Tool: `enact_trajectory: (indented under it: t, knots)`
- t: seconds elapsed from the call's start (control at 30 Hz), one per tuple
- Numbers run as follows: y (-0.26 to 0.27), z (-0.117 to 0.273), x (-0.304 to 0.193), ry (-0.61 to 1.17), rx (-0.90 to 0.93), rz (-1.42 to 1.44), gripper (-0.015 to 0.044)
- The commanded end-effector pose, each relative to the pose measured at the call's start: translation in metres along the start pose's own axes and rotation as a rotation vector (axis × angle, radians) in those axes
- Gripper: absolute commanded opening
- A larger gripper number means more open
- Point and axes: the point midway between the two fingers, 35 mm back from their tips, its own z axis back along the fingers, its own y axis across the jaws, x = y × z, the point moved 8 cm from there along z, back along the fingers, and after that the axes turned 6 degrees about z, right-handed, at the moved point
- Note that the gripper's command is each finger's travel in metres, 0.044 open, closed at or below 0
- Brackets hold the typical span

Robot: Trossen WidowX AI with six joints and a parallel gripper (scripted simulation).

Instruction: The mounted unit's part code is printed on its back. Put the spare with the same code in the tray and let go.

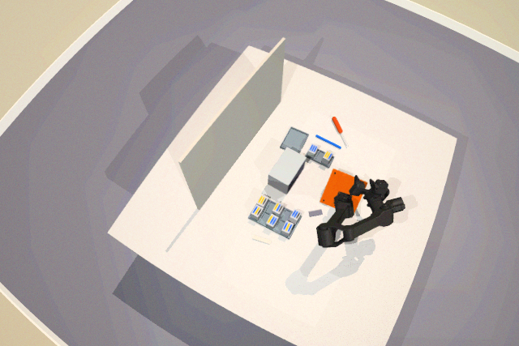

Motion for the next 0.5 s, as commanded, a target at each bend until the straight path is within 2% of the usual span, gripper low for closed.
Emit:
enact_trajectory:
  t: [0.0,0.23,0.47]
  knots:
    - [0.0,0.0,0.0,0.0,0.0,0.0,0.0426]
    - [0.001,0.0,0.006,0.017,0.01,0.019,0.044]
    - [0.018,-0.014,0.07,0.198,0.109,0.211,0.044]
